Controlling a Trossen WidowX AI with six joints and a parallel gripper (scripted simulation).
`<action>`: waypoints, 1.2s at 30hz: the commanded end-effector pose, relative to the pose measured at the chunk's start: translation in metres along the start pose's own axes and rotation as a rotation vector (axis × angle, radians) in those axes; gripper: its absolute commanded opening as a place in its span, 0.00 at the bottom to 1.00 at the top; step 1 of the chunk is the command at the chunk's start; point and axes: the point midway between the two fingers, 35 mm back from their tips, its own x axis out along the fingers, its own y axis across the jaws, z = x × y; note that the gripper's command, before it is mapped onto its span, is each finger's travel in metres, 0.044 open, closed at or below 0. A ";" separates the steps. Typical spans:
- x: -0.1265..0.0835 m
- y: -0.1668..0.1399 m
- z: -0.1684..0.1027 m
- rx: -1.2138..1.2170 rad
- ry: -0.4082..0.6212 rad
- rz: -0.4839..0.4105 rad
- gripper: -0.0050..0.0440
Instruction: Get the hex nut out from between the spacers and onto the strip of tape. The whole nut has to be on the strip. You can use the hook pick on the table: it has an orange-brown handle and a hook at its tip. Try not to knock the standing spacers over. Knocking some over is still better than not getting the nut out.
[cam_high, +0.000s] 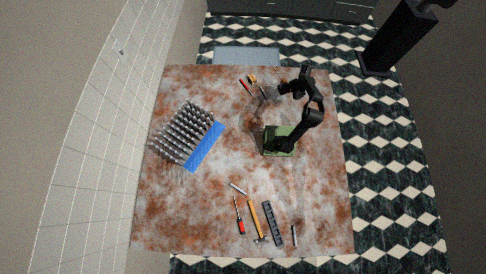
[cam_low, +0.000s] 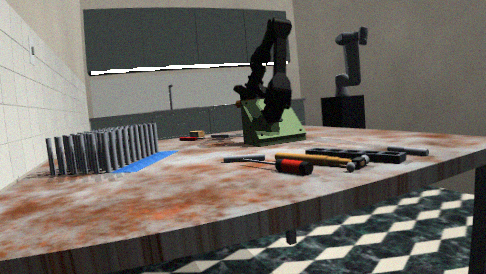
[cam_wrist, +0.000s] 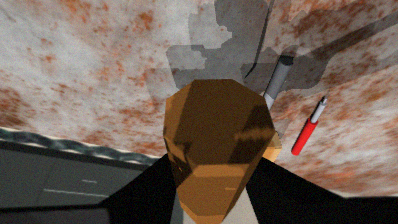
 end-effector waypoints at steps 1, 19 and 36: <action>-0.037 0.001 -0.026 -0.011 0.044 0.027 0.05; -0.051 -0.024 -0.033 -0.255 0.029 0.019 0.00; -0.069 -0.066 -0.052 -0.777 0.044 0.042 0.00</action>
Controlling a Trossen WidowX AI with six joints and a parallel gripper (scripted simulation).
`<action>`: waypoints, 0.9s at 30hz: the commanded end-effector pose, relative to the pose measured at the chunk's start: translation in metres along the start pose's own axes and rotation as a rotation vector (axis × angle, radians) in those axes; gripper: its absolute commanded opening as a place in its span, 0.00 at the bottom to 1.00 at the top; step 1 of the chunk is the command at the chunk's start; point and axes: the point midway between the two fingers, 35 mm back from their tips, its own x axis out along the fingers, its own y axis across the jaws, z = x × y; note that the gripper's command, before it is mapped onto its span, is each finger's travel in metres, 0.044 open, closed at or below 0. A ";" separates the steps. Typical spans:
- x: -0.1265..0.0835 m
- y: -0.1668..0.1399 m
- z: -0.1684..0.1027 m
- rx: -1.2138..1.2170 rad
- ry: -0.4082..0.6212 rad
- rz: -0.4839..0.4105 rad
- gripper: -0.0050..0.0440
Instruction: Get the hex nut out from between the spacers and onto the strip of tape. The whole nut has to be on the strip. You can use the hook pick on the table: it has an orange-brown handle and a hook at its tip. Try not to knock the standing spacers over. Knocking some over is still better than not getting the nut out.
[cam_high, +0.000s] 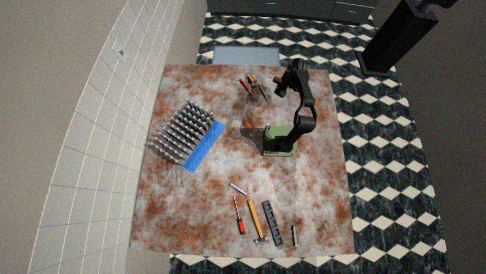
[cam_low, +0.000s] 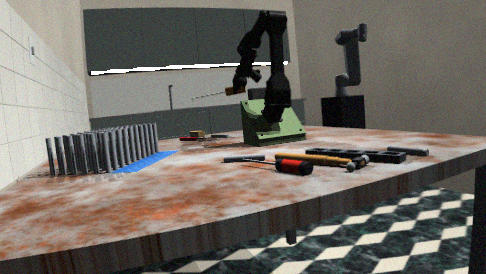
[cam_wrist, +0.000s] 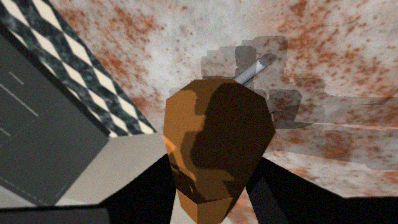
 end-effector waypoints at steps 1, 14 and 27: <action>-0.017 -0.001 -0.017 -0.127 0.023 0.041 0.00; -0.029 -0.020 -0.045 -0.510 0.027 0.059 0.00; -0.042 -0.047 -0.075 -0.962 0.027 0.078 0.00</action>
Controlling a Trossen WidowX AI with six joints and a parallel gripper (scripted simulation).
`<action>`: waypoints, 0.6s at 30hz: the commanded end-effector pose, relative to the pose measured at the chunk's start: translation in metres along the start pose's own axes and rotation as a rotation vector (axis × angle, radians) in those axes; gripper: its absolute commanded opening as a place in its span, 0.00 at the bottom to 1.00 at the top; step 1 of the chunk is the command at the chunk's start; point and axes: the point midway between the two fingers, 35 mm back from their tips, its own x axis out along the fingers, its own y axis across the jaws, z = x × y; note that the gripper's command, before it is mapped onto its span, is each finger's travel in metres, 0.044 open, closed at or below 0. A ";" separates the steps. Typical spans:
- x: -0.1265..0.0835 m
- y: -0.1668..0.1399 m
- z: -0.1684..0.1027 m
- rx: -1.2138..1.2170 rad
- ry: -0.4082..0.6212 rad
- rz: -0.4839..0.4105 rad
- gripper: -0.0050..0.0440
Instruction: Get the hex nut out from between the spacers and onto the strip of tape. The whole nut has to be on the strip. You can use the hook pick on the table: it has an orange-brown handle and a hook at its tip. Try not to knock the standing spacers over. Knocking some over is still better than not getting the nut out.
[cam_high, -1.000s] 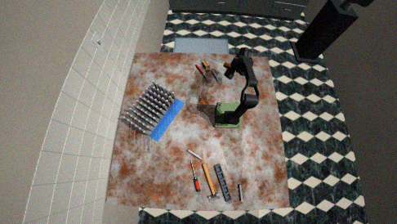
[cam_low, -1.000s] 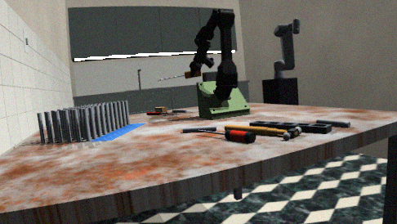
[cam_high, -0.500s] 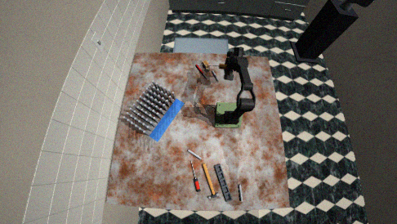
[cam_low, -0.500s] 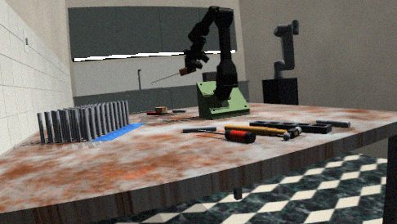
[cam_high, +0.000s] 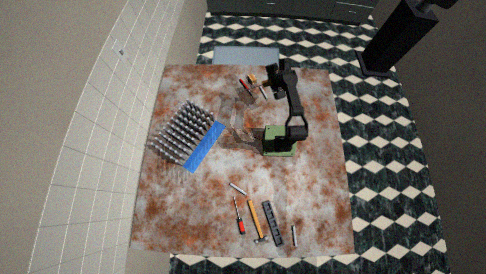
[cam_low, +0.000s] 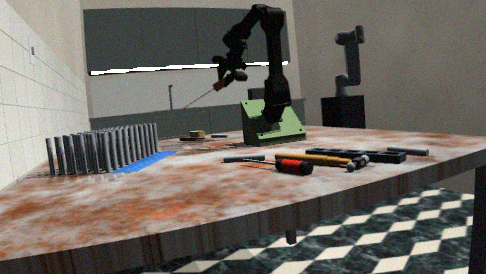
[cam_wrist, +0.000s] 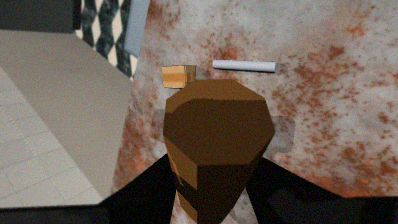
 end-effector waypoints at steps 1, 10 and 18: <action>-0.015 0.008 -0.012 -0.127 -0.003 0.043 0.00; -0.021 0.009 -0.034 -0.371 -0.003 0.052 0.00; -0.028 0.008 -0.060 -0.649 -0.003 0.063 0.00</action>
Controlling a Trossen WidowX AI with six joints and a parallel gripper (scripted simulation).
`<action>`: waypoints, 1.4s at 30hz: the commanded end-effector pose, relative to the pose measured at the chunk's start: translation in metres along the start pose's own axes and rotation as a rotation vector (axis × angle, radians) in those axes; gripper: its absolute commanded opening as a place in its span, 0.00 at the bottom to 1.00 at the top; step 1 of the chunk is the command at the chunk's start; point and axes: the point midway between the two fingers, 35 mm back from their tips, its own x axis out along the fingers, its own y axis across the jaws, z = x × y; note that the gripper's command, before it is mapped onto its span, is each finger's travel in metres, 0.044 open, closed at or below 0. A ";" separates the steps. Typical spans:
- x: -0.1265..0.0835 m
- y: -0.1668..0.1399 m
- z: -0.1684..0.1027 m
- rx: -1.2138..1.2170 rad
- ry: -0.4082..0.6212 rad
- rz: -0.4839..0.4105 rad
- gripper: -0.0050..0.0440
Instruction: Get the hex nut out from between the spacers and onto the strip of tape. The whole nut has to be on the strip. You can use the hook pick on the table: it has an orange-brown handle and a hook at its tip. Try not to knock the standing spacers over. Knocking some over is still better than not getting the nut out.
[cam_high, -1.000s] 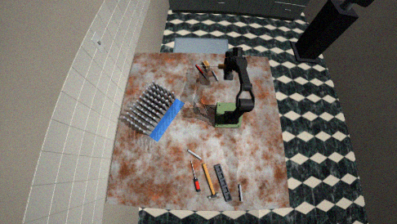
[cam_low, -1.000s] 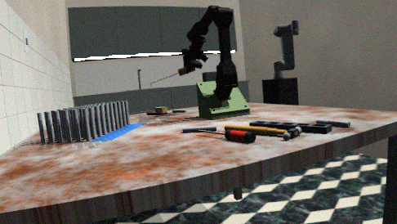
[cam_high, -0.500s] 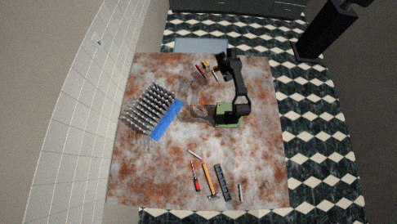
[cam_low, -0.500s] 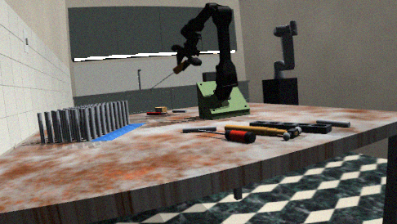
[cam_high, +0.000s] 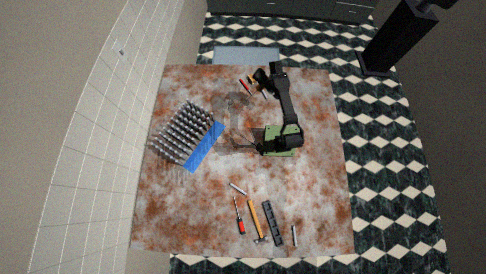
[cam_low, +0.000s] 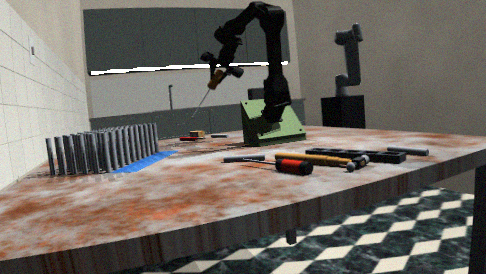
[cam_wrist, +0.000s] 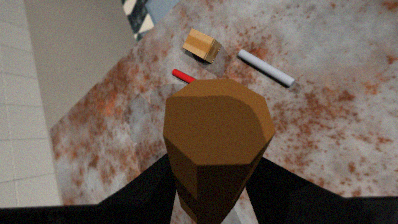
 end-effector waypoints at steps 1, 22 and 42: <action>-0.012 0.010 -0.006 -0.093 -0.017 0.034 0.00; -0.025 0.032 -0.058 -0.718 -0.019 0.059 0.00; -0.037 0.045 -0.112 -1.343 -0.027 0.094 0.00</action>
